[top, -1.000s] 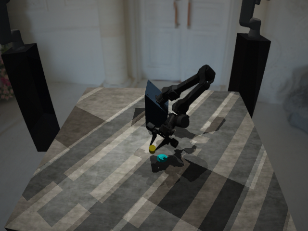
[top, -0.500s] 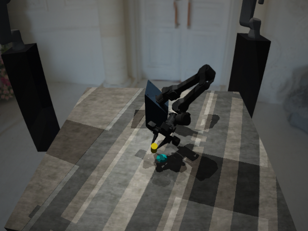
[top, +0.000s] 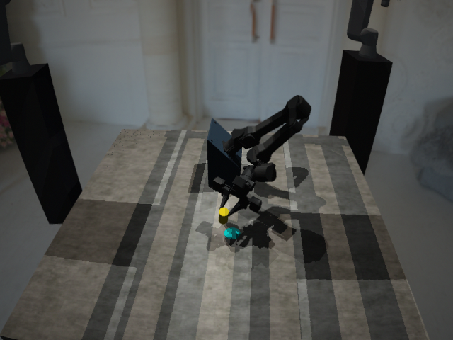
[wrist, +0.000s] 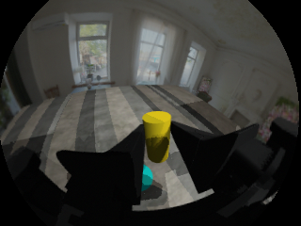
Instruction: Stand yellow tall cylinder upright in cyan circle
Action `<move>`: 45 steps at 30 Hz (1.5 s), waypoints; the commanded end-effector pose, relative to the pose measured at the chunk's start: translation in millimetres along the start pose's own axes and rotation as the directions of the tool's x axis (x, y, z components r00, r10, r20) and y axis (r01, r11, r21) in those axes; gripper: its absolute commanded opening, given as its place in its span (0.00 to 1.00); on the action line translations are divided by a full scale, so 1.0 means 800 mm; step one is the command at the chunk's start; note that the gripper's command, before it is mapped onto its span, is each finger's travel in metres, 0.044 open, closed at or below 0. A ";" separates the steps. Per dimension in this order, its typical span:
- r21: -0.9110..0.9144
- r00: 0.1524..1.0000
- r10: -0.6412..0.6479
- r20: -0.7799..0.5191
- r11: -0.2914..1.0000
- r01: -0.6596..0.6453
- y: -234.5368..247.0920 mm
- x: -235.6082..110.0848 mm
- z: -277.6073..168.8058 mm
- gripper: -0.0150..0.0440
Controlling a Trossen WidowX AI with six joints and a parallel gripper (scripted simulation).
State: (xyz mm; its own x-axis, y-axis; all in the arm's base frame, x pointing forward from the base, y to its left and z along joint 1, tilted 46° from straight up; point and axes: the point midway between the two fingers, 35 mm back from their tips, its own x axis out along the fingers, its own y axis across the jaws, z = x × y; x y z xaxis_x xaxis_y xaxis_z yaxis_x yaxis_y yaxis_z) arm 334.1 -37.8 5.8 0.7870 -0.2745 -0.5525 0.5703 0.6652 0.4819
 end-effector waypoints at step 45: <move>0.187 0.965 0.078 0.251 0.974 -0.127 0.002 -0.059 0.025 0.43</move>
State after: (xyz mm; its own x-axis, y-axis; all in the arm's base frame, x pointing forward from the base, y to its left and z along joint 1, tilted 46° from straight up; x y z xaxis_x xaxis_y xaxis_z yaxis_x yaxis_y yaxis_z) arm 303.5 -36.5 44.8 0.8637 -0.3807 -0.3304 0.4996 0.5596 0.6612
